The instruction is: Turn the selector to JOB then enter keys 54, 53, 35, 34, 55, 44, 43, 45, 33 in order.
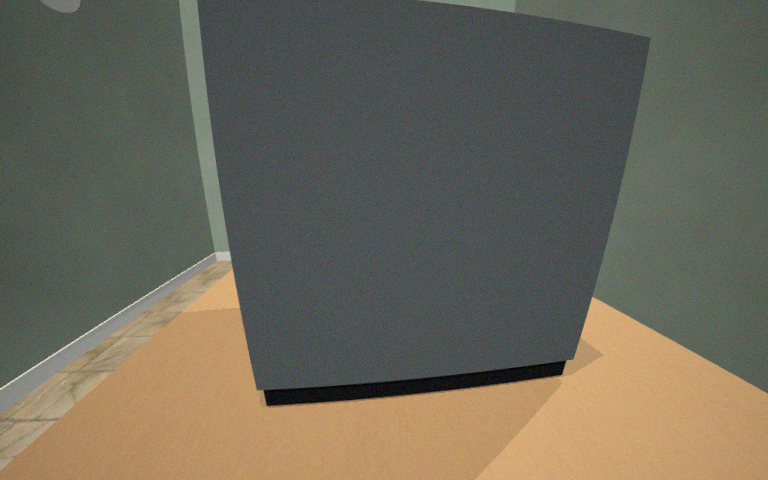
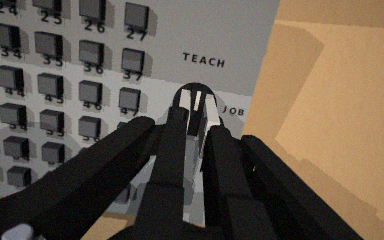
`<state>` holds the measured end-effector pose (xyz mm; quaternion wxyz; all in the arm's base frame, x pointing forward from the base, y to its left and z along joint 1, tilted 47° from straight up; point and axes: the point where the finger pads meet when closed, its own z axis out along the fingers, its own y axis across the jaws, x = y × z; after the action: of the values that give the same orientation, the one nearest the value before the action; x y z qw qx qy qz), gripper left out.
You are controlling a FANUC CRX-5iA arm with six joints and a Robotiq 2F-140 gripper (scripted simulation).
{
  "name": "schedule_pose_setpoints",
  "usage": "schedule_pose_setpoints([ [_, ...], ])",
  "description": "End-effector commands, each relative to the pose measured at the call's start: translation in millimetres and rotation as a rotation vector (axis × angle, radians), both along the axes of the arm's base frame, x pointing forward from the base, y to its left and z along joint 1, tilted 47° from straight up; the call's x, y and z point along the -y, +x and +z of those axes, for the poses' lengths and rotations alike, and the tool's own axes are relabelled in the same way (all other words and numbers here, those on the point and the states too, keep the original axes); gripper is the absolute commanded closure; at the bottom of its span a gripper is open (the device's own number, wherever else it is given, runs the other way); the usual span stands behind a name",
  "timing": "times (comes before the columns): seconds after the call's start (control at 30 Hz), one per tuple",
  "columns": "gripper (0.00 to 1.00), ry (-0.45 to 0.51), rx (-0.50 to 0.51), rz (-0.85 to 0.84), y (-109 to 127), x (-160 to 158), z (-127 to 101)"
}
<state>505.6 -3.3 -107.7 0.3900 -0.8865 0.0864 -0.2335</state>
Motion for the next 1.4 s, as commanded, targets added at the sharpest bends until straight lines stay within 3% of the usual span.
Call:
schedule_pose_setpoints([
  [0.0,1.00,0.007,-0.009,-0.009,0.1,0.1,0.1],
  [0.3,1.00,0.040,-0.055,-0.050,0.1,0.1,0.1],
  [0.8,1.00,0.173,-0.234,-0.211,0.1,0.1,0.1],
  [1.3,1.00,0.404,-0.546,-0.492,0.1,0.1,0.1],
  [1.37,1.00,0.404,-0.546,-0.492,0.1,0.1,0.1],
])
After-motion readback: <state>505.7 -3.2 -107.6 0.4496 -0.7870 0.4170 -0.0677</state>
